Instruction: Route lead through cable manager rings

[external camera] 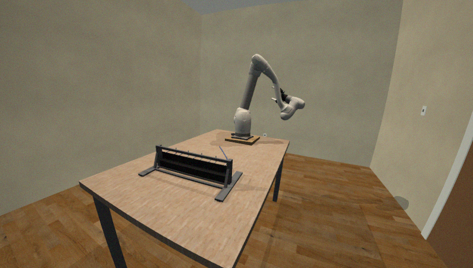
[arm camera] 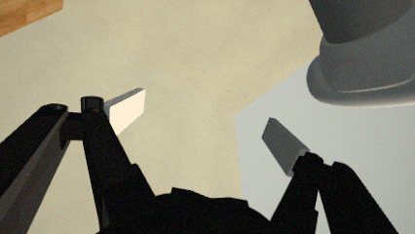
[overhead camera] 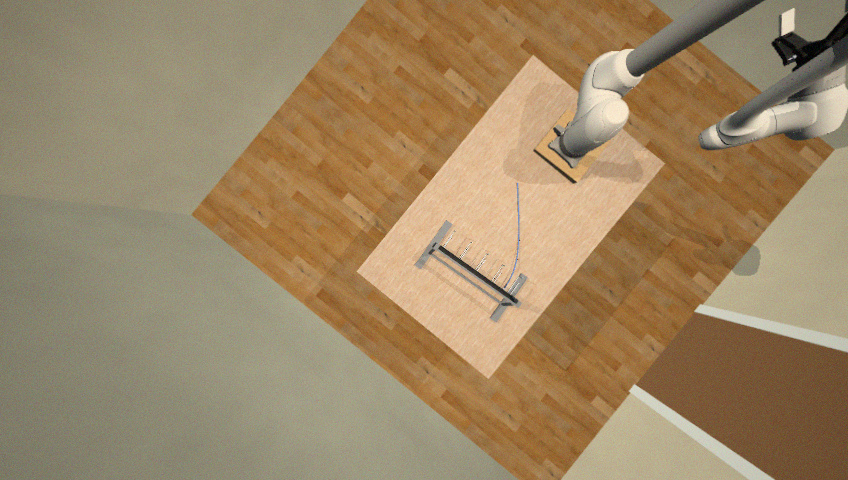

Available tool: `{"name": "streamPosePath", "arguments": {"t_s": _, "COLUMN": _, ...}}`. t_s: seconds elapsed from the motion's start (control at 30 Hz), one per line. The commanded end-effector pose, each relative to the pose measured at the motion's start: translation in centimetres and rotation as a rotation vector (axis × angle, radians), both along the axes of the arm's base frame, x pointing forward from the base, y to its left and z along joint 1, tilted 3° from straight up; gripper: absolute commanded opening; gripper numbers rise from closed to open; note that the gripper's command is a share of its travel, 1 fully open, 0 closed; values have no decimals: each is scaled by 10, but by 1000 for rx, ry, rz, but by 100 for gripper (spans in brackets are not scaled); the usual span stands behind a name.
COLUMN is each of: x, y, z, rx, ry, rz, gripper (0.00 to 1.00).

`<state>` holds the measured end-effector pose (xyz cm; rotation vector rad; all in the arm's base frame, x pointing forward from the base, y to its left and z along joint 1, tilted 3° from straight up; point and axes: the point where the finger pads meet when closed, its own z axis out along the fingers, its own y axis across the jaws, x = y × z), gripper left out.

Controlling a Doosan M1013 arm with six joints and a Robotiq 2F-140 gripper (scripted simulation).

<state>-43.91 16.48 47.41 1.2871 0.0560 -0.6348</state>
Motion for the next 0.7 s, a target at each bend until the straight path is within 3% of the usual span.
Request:
{"name": "streamPosePath", "arguments": {"t_s": 0.0, "x": 0, "y": 0, "z": 0, "rx": 0, "ry": 0, "rz": 0, "gripper": 100}}
{"name": "streamPosePath", "arguments": {"t_s": 0.67, "x": 2, "y": 0, "z": 0, "rx": 3, "ry": 1, "rz": 1, "gripper": 100}}
